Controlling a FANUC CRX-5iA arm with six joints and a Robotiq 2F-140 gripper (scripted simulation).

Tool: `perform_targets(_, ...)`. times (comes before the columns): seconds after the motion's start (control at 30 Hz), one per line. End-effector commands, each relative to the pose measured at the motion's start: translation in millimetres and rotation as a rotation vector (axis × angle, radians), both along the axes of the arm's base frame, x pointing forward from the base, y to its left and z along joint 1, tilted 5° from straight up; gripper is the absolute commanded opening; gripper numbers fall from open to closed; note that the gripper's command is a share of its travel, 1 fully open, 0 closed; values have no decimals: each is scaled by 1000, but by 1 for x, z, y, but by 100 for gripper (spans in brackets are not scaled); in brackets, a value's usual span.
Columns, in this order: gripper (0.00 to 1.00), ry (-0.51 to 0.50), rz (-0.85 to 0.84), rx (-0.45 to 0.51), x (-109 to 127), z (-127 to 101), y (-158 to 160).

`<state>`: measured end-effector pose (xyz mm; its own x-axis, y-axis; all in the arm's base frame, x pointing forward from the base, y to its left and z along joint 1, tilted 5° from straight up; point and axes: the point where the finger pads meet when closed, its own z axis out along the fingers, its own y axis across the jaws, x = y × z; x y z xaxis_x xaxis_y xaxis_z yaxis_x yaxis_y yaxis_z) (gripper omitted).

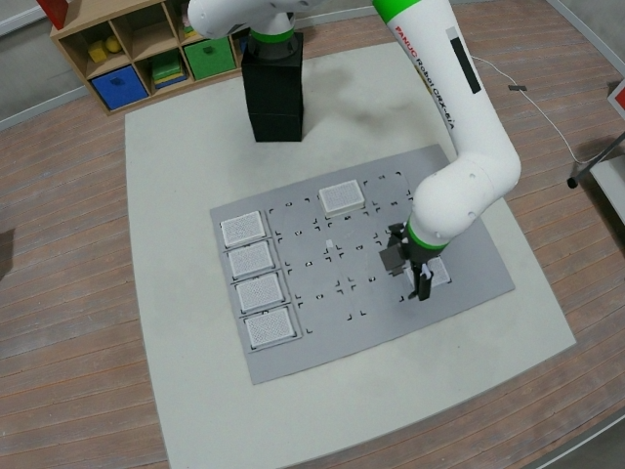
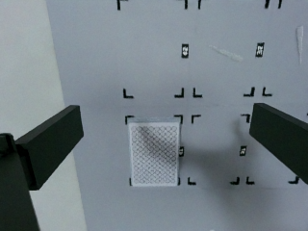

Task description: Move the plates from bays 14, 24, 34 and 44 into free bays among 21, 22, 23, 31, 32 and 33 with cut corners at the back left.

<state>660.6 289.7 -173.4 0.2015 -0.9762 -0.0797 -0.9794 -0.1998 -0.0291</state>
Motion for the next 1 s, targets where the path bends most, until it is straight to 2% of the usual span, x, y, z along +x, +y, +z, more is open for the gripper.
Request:
perform_targets(0.0,100,-2,0,0,-3,2,19)
perform_targets(0.5,100,-2,0,1,-13,5,70)
perform_targets(0.97,100,-2,0,1,-13,5,70)
